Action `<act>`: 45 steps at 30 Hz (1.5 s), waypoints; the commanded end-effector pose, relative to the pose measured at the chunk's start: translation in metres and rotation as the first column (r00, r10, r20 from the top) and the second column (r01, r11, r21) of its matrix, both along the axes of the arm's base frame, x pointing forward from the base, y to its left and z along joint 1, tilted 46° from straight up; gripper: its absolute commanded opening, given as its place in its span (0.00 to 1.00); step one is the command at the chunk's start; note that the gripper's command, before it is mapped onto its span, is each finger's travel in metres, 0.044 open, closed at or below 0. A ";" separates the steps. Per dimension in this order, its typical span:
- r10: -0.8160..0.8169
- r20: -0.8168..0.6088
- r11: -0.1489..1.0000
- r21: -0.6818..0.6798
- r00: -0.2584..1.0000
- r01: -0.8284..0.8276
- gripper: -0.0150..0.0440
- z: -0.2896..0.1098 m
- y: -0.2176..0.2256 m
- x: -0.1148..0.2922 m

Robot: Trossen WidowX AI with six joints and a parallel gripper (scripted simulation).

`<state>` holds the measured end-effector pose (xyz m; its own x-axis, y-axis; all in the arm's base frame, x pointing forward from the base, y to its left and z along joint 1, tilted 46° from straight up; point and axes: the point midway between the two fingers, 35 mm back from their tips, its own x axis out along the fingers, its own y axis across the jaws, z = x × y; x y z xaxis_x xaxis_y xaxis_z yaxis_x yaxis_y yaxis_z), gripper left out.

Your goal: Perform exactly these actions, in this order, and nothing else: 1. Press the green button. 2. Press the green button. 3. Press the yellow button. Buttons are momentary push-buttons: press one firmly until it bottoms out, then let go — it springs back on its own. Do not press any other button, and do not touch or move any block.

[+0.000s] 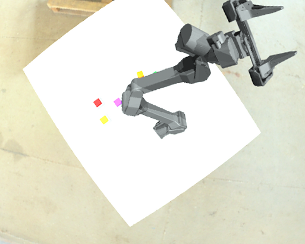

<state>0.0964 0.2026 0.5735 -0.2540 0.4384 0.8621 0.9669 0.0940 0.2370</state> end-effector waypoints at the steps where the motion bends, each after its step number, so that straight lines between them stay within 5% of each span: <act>1: 0.006 0.008 1.000 0.008 1.000 -0.006 0.93 0.001 -0.002 -0.004; 11: 0.181 0.324 0.901 0.324 0.929 -0.288 0.93 0.020 -0.112 -0.137; 21: 0.185 0.559 0.526 0.638 0.808 -0.562 0.93 -0.013 -0.279 -0.187; 33: 0.084 0.550 -0.189 0.828 0.831 -0.528 0.93 -0.118 -0.444 -0.107; 45: 0.232 0.204 -0.750 0.660 0.951 0.042 0.93 -0.263 -0.472 0.043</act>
